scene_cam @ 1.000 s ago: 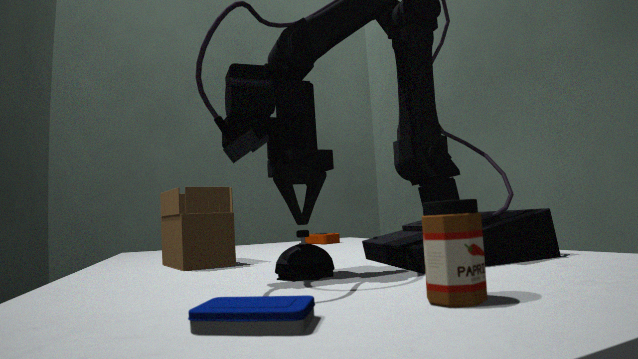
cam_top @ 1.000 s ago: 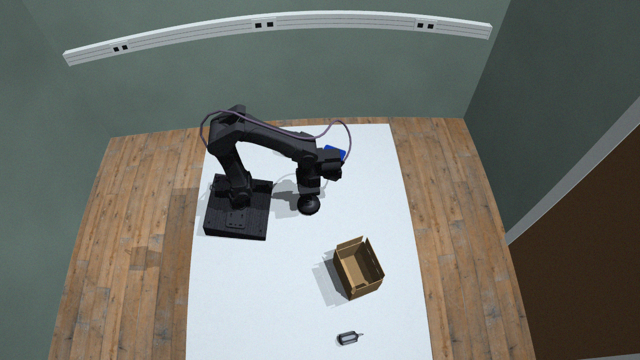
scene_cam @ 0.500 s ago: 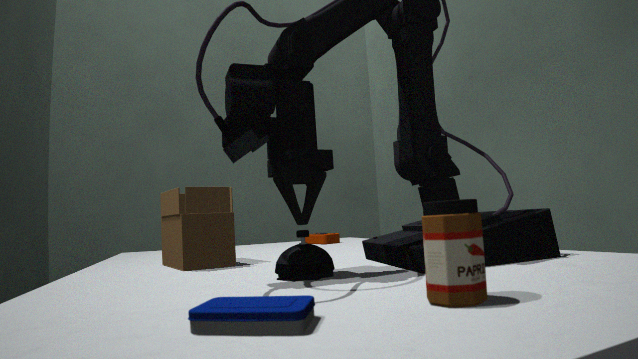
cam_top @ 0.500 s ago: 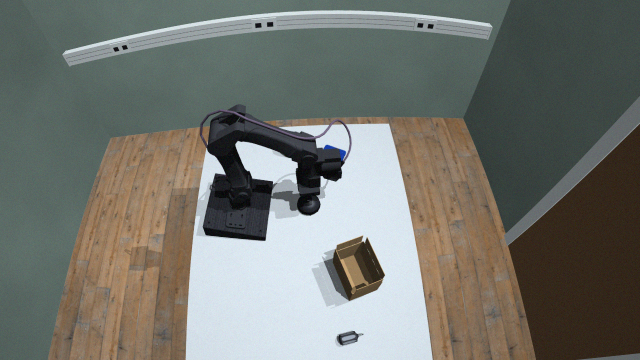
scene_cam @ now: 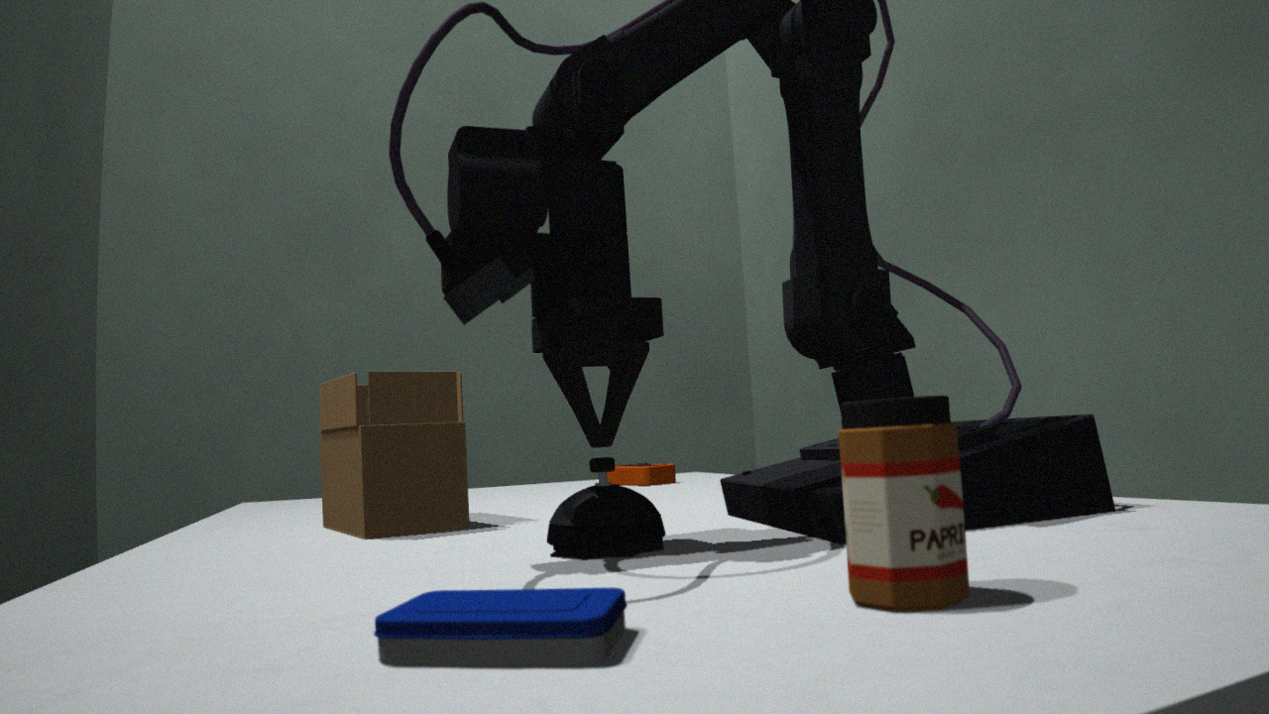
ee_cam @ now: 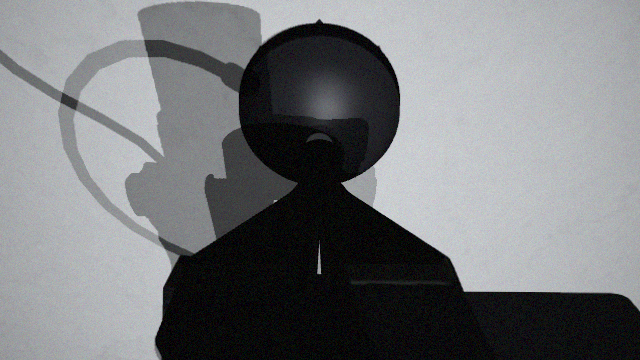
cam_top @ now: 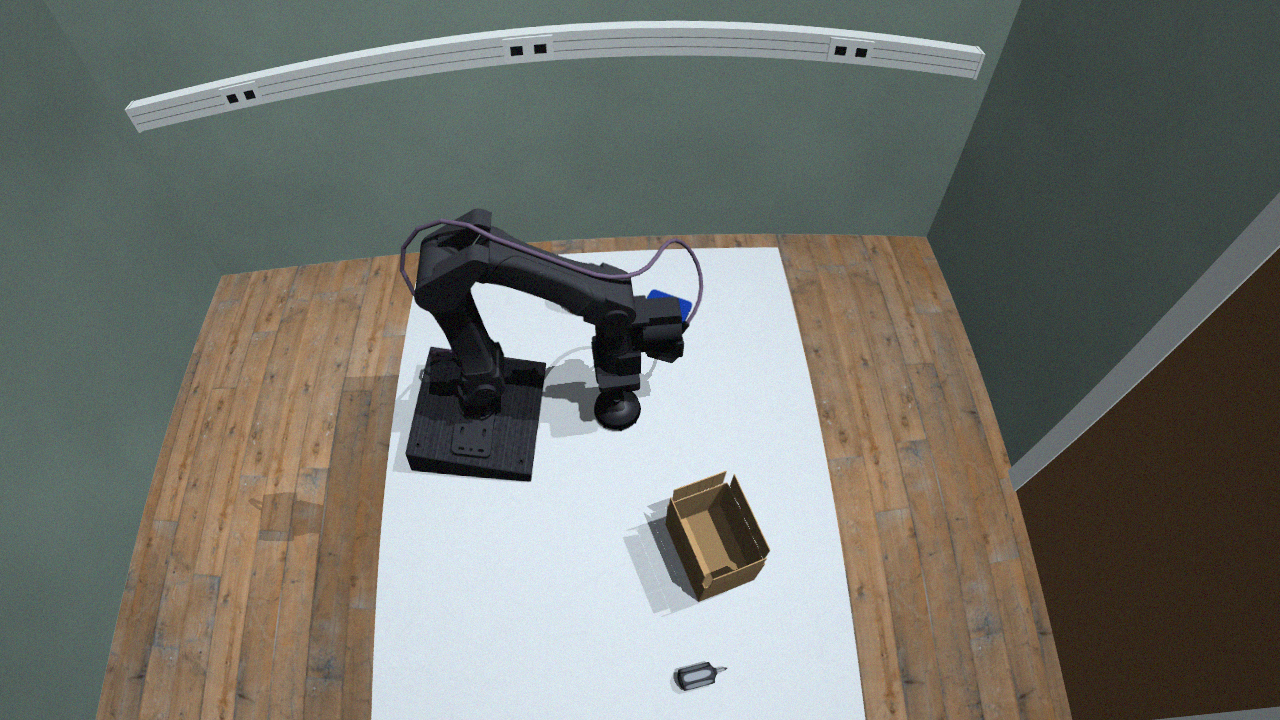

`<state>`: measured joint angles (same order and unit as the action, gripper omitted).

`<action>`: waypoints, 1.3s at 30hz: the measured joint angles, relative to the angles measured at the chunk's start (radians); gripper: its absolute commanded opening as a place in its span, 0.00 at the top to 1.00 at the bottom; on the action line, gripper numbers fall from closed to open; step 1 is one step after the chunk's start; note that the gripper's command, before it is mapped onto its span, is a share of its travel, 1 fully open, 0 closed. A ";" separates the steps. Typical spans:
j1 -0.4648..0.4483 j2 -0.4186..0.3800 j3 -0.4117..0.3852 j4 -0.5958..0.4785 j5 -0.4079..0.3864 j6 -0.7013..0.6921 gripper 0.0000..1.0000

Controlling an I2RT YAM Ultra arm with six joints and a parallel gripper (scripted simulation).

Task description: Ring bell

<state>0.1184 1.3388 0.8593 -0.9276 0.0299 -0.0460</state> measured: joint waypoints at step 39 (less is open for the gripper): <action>-0.001 0.014 -0.027 0.031 -0.001 -0.002 1.00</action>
<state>0.1173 1.3533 0.8318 -0.8963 0.0288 -0.0475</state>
